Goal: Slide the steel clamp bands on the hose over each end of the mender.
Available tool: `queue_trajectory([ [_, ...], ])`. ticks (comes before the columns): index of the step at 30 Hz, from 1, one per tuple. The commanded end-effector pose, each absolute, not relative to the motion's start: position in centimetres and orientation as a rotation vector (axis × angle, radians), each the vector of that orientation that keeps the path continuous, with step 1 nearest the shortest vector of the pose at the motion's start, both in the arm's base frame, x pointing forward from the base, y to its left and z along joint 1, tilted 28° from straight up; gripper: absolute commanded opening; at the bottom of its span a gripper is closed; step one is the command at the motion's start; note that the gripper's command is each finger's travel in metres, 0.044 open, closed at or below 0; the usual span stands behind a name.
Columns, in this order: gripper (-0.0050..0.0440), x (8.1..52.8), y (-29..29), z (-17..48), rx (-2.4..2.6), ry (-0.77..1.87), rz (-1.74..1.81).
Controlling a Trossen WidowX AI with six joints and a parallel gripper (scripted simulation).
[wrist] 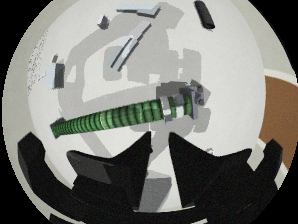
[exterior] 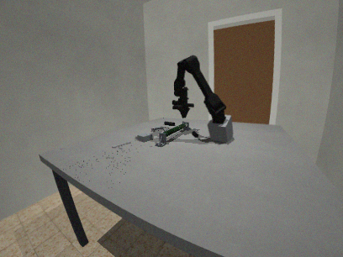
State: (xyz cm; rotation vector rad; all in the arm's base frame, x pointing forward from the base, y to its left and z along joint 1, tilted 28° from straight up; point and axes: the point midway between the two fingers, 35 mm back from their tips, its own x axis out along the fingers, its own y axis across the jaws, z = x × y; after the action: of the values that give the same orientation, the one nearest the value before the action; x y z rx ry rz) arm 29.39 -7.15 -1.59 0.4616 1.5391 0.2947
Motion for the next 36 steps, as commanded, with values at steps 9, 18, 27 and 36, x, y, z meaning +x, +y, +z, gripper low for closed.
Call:
queue_trajectory([
  [9, 0.0090, 29.3, -8.8, -1.8, 0.272, 1.480, 0.489],
  [18, 0.0090, 29.4, -8.5, -2.4, 0.272, 1.480, 0.489],
  [27, 0.0090, 29.5, -7.8, -3.7, 0.272, 1.480, 0.489],
  [36, 0.0090, 29.5, -7.3, -4.7, 0.272, 1.480, 0.489],
])
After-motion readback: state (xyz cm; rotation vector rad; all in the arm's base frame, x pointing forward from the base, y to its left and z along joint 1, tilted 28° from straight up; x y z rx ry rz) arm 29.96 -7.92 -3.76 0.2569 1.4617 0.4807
